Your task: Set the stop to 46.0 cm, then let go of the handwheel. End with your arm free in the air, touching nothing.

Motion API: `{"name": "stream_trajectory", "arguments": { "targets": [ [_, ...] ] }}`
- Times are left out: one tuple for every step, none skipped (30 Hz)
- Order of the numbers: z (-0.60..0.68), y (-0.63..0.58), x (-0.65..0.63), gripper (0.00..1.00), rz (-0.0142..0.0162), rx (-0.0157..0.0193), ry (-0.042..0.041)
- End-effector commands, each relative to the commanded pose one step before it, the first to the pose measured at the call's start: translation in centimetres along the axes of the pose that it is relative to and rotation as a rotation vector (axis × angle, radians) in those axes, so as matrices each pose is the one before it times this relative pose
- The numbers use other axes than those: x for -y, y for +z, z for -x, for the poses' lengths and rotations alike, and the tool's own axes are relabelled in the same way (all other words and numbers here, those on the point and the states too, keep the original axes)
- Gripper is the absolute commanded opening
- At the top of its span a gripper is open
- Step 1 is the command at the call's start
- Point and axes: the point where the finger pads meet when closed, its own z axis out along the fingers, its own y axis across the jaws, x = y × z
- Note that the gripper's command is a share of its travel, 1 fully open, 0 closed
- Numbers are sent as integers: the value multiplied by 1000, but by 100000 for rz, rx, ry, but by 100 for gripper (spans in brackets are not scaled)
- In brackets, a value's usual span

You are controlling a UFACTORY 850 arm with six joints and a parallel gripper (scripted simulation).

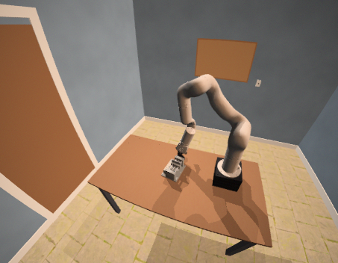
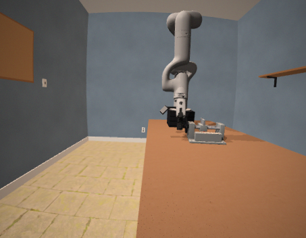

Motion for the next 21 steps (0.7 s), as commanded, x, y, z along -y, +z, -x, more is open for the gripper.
{"name": "stream_trajectory", "arguments": {
  "targets": [
    [-4,-112,77,6,-97,-8,-2],
    [0,-33,5,6,0,0,0],
    [0,-34,5,6,0,0,0],
    [0,-34,6,6,0,0,0],
    [0,-35,6,6,0,0,0],
    [0,-36,6,6,0,0,0],
    [0,-36,6,6,0,0,0],
    [0,-37,6,6,0,0,0],
    [0,-37,6,6,0,0,0],
    [0,-38,6,6,0,0,0],
    [0,-39,6,6,0,0,0],
    [0,-40,4,6,0,0,0],
    [0,-41,0,6,0,0,0],
    [0,-41,0,6,0,0,0],
    [0,-42,0,6,0,0,0],
    [0,0,0,6,0,0,0],
    [0,0,0,6,0,0,0],
    [0,-43,-1,6,0,0,0],
    [0,-43,-1,6,0,0,0],
    [0,-44,-1,6,0,0,0],
    [0,-45,-1,6,0,0,0]
  ]
}}
